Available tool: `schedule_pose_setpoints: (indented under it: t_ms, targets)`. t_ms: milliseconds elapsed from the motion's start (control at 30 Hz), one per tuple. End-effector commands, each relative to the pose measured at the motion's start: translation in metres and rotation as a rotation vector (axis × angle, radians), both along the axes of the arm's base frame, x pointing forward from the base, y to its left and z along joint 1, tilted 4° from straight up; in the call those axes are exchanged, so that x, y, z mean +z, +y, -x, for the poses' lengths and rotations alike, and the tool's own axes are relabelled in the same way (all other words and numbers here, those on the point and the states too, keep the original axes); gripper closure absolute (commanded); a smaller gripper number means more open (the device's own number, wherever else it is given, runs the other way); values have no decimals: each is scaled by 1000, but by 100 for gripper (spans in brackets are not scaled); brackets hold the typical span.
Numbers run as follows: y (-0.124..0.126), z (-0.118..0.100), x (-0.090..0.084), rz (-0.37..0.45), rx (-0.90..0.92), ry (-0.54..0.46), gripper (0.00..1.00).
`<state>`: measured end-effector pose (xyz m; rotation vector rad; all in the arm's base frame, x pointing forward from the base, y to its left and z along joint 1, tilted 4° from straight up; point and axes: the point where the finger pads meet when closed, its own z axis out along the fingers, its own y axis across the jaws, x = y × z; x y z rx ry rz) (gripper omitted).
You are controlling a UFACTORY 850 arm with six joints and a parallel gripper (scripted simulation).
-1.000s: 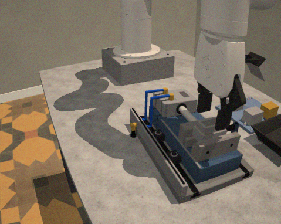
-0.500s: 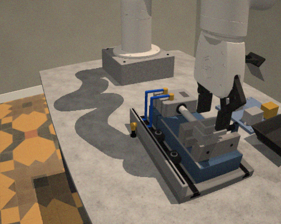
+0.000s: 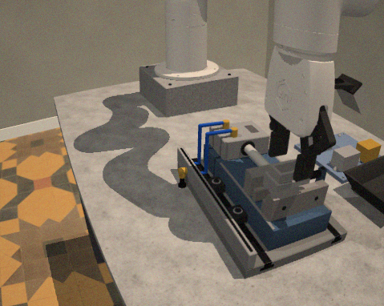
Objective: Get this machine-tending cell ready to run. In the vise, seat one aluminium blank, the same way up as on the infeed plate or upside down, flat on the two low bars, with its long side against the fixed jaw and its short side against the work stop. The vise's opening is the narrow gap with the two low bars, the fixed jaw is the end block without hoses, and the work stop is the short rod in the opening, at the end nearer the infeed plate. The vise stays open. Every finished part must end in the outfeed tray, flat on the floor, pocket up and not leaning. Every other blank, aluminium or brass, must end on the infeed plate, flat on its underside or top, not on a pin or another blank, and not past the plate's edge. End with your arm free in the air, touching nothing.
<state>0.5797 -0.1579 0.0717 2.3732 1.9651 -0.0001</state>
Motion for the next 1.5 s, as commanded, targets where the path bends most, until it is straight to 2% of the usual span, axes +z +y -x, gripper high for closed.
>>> schedule_pose_setpoints:
  t_ms: [0, 1467]
  targets:
    - [0, -1, -1, 1, 0, -2, 31]
    - [-1, -1, -9, 1, 0, -2, 31]
